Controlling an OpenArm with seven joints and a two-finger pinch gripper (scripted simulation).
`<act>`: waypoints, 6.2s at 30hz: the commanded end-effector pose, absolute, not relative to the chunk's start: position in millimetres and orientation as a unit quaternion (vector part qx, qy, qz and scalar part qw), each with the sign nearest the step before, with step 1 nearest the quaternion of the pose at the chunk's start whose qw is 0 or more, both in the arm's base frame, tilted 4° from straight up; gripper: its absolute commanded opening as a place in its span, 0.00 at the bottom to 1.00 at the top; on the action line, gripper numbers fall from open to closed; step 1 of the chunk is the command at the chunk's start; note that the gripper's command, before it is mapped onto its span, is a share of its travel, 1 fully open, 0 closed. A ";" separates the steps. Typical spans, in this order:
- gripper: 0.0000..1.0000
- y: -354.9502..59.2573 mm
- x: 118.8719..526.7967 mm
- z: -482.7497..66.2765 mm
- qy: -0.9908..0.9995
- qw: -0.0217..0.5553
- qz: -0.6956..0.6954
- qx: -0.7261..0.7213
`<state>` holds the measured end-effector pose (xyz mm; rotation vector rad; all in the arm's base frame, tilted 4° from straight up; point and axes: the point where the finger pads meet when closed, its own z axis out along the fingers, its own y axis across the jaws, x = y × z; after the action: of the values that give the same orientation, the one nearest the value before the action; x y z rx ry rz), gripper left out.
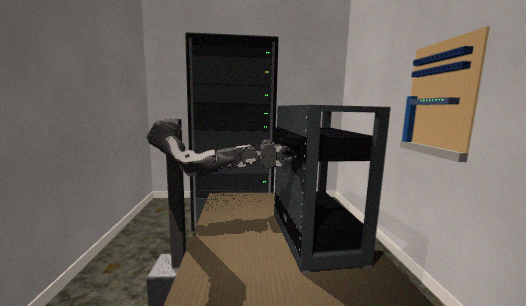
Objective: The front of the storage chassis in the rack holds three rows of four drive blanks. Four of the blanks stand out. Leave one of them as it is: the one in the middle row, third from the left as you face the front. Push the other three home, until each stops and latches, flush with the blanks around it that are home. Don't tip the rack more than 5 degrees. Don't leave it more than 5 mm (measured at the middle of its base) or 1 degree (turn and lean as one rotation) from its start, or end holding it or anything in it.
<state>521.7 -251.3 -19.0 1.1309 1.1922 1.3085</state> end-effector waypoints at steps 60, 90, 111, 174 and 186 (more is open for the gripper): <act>0.00 -264.0 428.5 36.3 0.499 0.489 0.545 0.463; 0.00 -259.2 474.8 40.1 0.499 0.490 0.545 0.463; 0.00 -256.0 475.4 36.8 0.499 0.489 0.545 0.462; 0.00 -251.4 507.6 45.7 0.499 0.490 0.545 0.462; 0.00 -251.2 508.7 46.5 0.499 0.490 0.545 0.463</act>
<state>508.5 -254.9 36.1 1.1477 1.2284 1.3023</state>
